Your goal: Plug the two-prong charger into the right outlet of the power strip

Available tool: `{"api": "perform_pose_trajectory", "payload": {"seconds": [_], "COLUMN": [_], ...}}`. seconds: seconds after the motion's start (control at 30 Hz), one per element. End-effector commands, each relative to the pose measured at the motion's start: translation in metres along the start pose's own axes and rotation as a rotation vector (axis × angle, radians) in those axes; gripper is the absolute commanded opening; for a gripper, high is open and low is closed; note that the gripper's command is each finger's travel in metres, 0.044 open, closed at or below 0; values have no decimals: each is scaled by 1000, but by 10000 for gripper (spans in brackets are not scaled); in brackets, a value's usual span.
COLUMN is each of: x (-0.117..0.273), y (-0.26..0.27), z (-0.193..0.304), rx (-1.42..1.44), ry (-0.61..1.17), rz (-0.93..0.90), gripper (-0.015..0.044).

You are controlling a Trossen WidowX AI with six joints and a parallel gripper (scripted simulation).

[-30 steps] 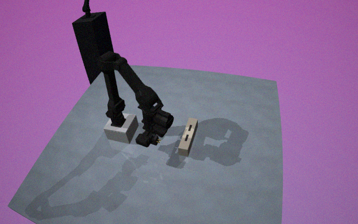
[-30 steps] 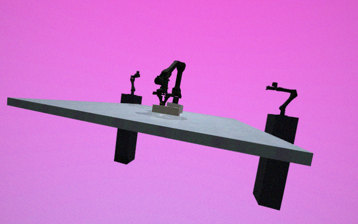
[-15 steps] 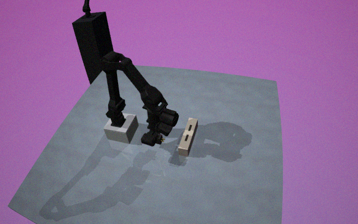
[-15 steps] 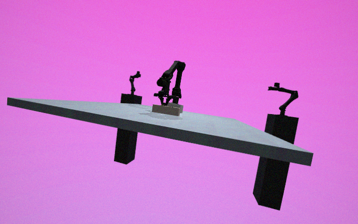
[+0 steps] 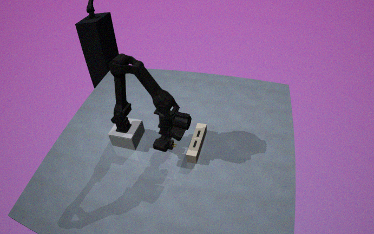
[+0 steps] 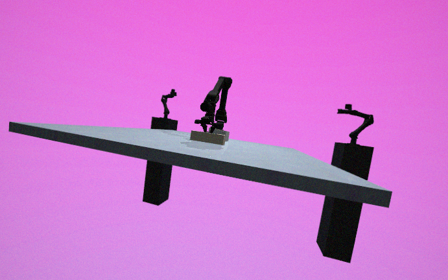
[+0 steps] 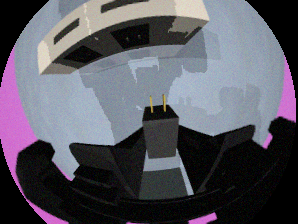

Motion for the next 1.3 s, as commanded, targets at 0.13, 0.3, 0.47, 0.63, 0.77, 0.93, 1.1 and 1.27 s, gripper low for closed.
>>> {"api": "perform_pose_trajectory", "payload": {"seconds": [0.13,0.3,0.47,0.63,0.77,0.93,1.1,1.27], "x": [-4,-4,-4,-4,-4,-4,-4,-4], "y": [8,9,11,13,15,17,19,21], "z": [-4,-10,-15,-21,-26,-32,-37,-43], "rx": [9,11,12,14,16,17,19,21], "ry": [-1,-2,-2,-3,-3,-3,-4,-4], "rz": [-6,-6,-6,-6,-6,-6,-6,-6], "gripper": [0,0,0,0,0,0,0,0]}}
Point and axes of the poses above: the point midway between the two fingers, 35 mm back from their tips, its own x axis back along the fingers, its own y axis across the jaws, z = x × y, the point moved 4 cm from there along x, back along the fingers, and after that the axes turned 8 degrees about -x, right-handed, at the moved point
